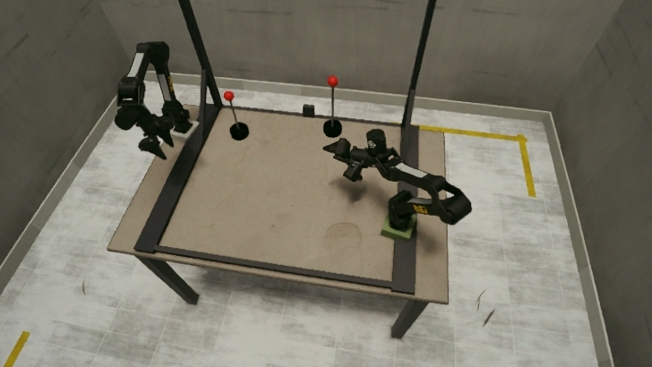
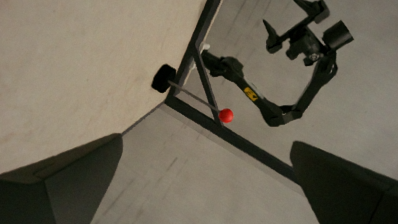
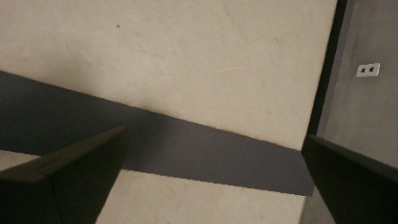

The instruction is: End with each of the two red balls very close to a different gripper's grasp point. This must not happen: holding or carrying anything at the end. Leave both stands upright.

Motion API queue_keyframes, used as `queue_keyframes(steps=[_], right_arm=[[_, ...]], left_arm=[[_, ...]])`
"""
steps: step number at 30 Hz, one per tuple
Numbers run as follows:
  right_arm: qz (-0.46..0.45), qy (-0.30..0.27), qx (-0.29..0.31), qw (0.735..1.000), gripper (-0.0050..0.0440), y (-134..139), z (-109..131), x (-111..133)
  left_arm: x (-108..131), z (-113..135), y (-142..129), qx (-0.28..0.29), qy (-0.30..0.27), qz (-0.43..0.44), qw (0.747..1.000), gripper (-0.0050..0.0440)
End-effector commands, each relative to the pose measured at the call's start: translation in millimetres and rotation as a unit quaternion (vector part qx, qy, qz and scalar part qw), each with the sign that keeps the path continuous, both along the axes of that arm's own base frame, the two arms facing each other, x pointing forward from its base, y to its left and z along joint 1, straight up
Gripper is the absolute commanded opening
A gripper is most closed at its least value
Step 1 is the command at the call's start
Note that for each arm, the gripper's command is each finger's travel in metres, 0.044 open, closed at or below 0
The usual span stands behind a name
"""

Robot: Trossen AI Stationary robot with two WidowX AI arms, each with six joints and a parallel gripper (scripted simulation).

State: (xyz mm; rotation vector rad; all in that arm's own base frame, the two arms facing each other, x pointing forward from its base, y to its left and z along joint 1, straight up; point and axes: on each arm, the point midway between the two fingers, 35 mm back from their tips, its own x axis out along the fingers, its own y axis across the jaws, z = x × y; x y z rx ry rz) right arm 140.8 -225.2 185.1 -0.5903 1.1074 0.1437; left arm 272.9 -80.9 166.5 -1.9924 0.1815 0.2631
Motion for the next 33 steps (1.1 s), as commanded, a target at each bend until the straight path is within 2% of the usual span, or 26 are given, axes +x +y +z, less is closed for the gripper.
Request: queue_keyframes(steps=[1,7,9,12,18,24,26,33], right_arm=[[-0.002,-0.022,0.024,0.999,0.0440,39,17,2],[-0.004,-0.043,0.064,0.997,0.0440,81,30,4],[-0.004,-0.043,0.064,0.997,0.0440,81,30,4],[-0.005,-0.055,0.082,0.995,0.0440,101,38,5],[-0.005,-0.078,0.116,0.990,0.0440,141,54,7],[-0.007,-0.091,0.145,0.985,0.0440,170,62,8],[-0.007,-0.091,0.145,0.985,0.0440,170,62,8],[-0.009,-0.105,0.171,0.980,0.0440,198,69,9]], left_arm=[[14,20,-21,0.078,-0.029,-0.063,0.994,0.0440],[22,30,-46,0.194,-0.059,-0.135,0.970,0.0440],[22,30,-46,0.194,-0.059,-0.135,0.970,0.0440],[25,36,-59,0.260,-0.079,-0.170,0.947,0.0440],[32,46,-88,0.377,-0.129,-0.230,0.888,0.0440],[36,55,-114,0.482,-0.183,-0.271,0.813,0.0440],[36,55,-114,0.482,-0.183,-0.271,0.813,0.0440],[39,64,-143,0.591,-0.250,-0.298,0.707,0.0440]])
